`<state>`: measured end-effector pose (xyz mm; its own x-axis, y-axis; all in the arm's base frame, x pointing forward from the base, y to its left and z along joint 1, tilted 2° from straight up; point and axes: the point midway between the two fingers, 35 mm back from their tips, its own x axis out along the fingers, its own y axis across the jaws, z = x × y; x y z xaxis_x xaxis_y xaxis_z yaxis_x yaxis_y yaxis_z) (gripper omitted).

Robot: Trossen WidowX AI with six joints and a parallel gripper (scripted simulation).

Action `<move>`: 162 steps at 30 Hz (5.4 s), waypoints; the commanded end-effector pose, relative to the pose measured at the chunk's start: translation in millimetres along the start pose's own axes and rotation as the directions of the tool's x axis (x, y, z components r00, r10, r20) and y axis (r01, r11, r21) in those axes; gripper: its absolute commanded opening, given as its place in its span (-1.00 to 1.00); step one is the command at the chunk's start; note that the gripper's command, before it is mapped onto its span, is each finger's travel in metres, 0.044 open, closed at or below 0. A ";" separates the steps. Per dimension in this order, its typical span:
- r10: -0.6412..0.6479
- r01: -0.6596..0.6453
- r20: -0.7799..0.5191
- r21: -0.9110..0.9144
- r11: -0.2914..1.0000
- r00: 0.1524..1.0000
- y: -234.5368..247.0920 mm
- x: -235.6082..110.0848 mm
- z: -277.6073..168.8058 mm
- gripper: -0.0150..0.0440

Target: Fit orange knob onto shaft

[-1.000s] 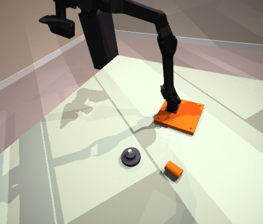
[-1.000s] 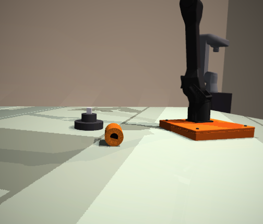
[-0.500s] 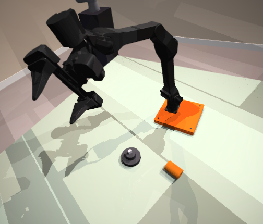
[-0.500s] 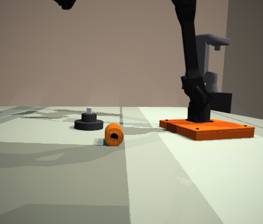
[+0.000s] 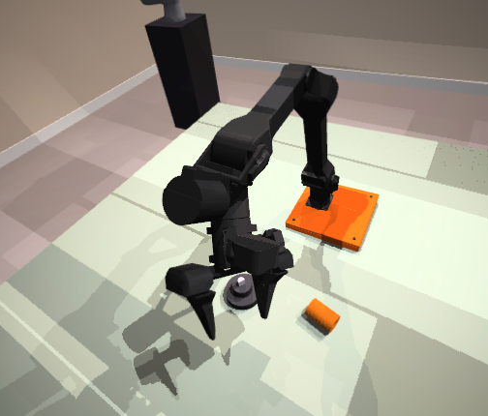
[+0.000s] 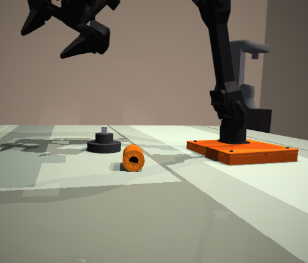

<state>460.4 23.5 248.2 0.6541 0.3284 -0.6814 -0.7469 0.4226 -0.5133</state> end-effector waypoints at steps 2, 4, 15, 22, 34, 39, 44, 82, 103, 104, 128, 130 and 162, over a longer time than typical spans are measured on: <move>0.234 -0.226 -0.170 0.062 0.972 0.957 83.1 37.2 0.8 1.00; 0.307 -0.298 -0.241 0.076 0.952 0.920 114.1 44.0 -0.1 1.00; 0.473 -0.506 -0.529 0.093 0.858 0.705 217.8 41.3 -12.8 1.00; 0.473 -0.506 -0.529 0.093 0.858 0.705 219.7 44.1 -15.2 1.00; 0.473 -0.506 -0.529 0.093 0.858 0.704 231.3 60.6 -30.1 1.00; 0.473 -0.506 -0.529 0.093 0.858 0.704 234.9 66.6 -34.2 1.00; 0.473 -0.506 -0.529 0.093 0.858 0.704 238.5 72.5 -38.5 1.00; 0.473 -0.506 -0.530 0.093 0.858 0.704 250.4 89.6 -52.1 0.28; 0.473 -0.506 -0.529 0.093 0.858 0.704 243.4 79.2 -43.7 0.12; 0.473 -0.506 -0.529 0.093 0.858 0.704 243.4 79.2 -43.7 0.12; 0.473 -0.268 -0.529 0.418 0.868 0.704 243.4 79.1 -43.7 0.12; 0.473 -0.240 -0.529 0.450 0.861 0.704 243.4 79.1 -43.7 0.12; 0.473 0.293 -0.529 0.823 0.486 0.704 243.4 79.1 -43.7 0.12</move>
<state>323.9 115.3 43.1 0.0345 -0.0177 -0.9992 -0.1790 0.9836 -0.0236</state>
